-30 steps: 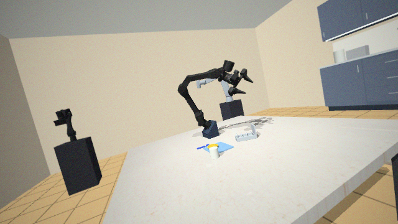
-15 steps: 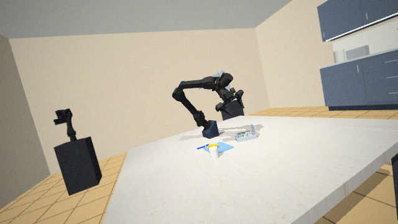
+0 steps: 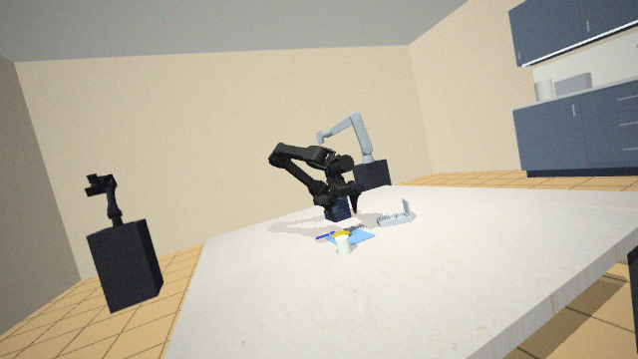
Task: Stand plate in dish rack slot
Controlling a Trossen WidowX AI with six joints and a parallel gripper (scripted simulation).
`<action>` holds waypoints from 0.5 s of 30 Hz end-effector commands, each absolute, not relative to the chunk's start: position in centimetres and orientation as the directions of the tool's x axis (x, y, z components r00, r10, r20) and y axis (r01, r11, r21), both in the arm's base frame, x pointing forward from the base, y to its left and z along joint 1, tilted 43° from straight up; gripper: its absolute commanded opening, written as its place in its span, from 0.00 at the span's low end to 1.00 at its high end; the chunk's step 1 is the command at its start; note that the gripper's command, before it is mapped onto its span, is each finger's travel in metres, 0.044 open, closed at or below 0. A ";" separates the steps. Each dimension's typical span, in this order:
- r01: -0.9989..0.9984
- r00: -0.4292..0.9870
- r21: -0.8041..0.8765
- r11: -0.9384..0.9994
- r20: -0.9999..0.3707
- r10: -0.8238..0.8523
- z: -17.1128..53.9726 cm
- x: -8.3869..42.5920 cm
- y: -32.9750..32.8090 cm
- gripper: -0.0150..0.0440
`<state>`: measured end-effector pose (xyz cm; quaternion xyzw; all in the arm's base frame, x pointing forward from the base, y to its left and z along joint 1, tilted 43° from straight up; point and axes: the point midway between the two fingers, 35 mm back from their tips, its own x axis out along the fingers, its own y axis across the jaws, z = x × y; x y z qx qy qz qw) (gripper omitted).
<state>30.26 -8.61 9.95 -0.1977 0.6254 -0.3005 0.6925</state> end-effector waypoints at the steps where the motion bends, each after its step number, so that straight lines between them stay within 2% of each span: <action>1: 0.113 -0.046 -0.674 0.730 -0.737 -0.674 10.4 28.1 -11.0 0.93; 15: 0.115 -0.048 -0.672 0.732 -0.740 -0.671 9.3 28.1 -12.0 0.93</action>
